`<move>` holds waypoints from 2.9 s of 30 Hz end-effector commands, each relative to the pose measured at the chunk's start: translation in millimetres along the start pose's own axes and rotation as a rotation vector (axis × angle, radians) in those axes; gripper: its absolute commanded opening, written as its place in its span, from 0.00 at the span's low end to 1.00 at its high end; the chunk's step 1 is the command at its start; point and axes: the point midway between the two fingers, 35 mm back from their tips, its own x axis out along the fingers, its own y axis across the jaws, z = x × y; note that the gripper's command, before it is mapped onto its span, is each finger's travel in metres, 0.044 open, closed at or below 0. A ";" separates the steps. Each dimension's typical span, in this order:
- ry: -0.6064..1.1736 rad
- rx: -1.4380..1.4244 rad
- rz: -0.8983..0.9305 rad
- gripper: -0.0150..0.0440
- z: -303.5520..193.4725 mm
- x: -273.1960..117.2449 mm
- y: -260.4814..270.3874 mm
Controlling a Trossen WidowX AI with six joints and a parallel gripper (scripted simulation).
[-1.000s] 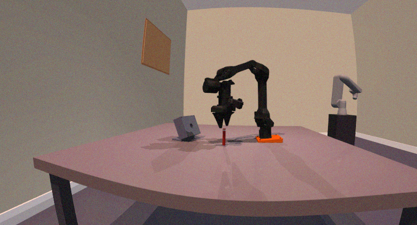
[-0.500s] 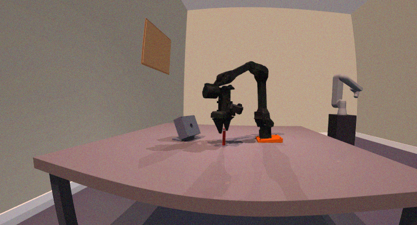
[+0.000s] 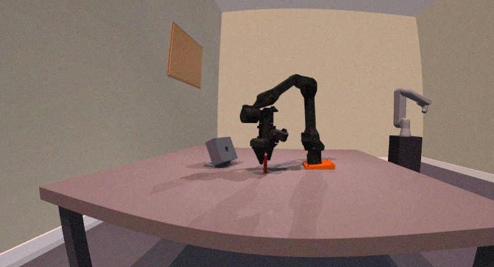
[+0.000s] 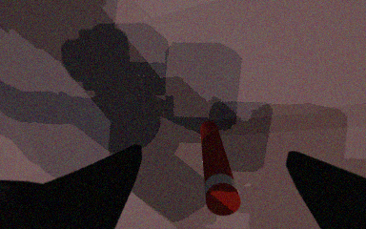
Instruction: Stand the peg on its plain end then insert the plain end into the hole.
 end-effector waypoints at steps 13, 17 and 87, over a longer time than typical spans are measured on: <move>0.000 0.000 0.000 0.42 0.0 0.0 0.0; 0.000 0.000 0.000 0.28 0.0 0.0 0.0; 0.282 -0.067 0.009 0.25 -24.9 -60.9 -2.1</move>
